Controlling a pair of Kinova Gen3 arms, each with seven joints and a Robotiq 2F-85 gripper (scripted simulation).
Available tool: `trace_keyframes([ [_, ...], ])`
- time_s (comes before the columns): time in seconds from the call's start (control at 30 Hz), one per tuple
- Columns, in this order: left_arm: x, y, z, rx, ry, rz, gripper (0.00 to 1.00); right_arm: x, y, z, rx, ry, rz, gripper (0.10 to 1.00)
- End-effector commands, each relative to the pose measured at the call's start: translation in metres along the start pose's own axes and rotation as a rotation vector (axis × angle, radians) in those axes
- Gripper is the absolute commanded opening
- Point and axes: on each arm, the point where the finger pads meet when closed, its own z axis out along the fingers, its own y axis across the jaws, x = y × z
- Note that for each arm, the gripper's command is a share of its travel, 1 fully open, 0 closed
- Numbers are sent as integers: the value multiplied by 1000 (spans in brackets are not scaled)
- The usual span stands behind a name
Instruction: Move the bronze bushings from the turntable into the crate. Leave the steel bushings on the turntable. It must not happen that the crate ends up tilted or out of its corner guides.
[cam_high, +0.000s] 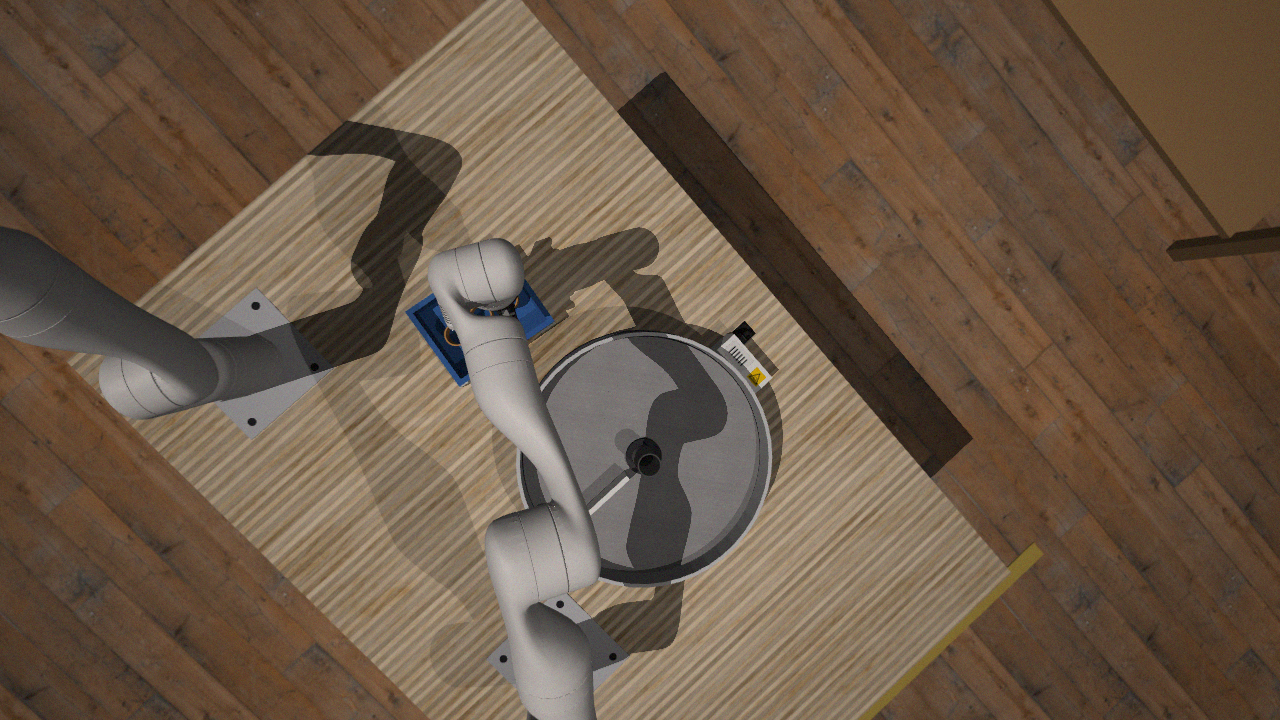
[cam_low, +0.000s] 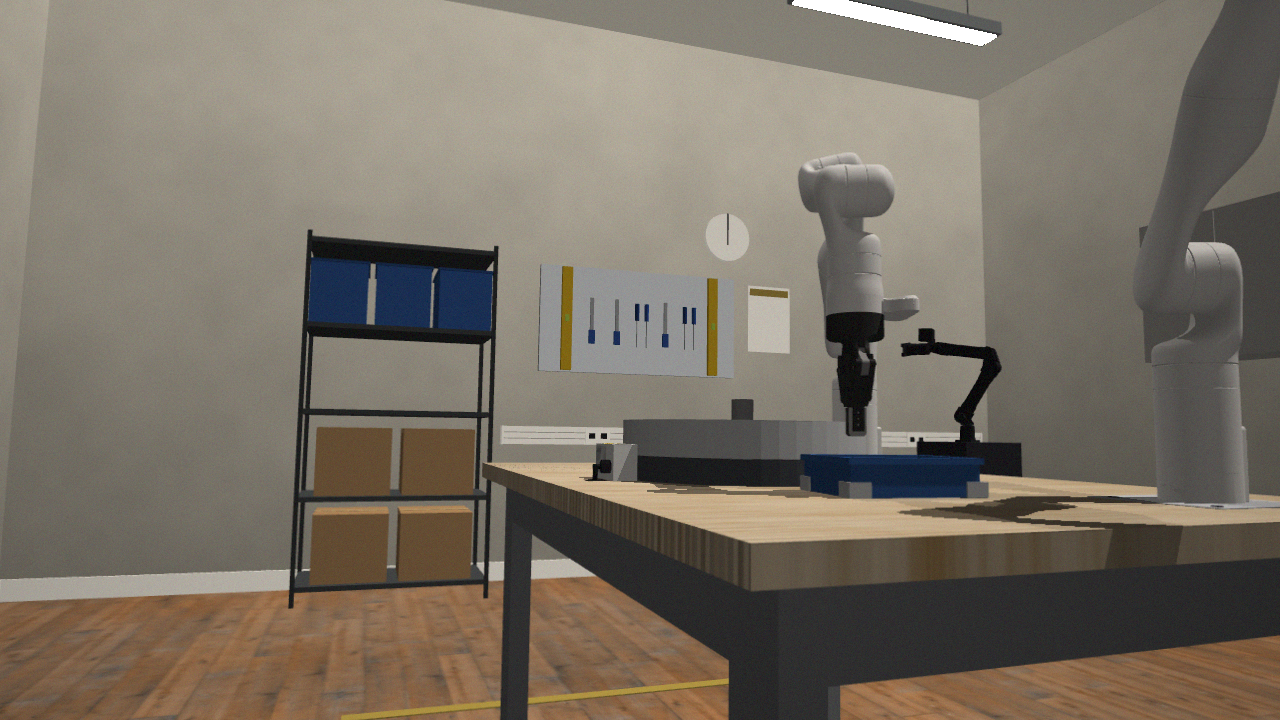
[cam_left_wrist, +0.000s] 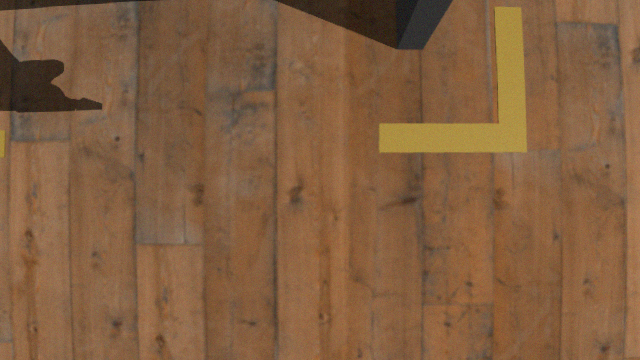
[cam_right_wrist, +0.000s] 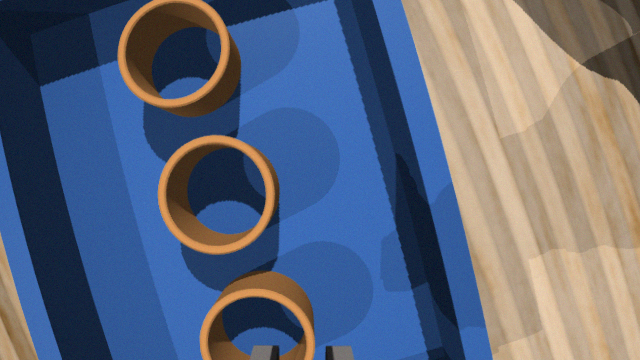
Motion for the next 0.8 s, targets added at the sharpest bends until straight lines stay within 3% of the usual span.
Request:
trace_keyframes([
  [0.0,0,0,-1,0,-2,0,1000,0,1,-18,-2,-1,0,223],
  [0.27,0,0,-1,0,-2,0,1000,0,1,-55,-2,-1,0,223],
  [0.77,0,0,-1,0,-2,0,1000,0,0,-87,-2,0,0,223],
])
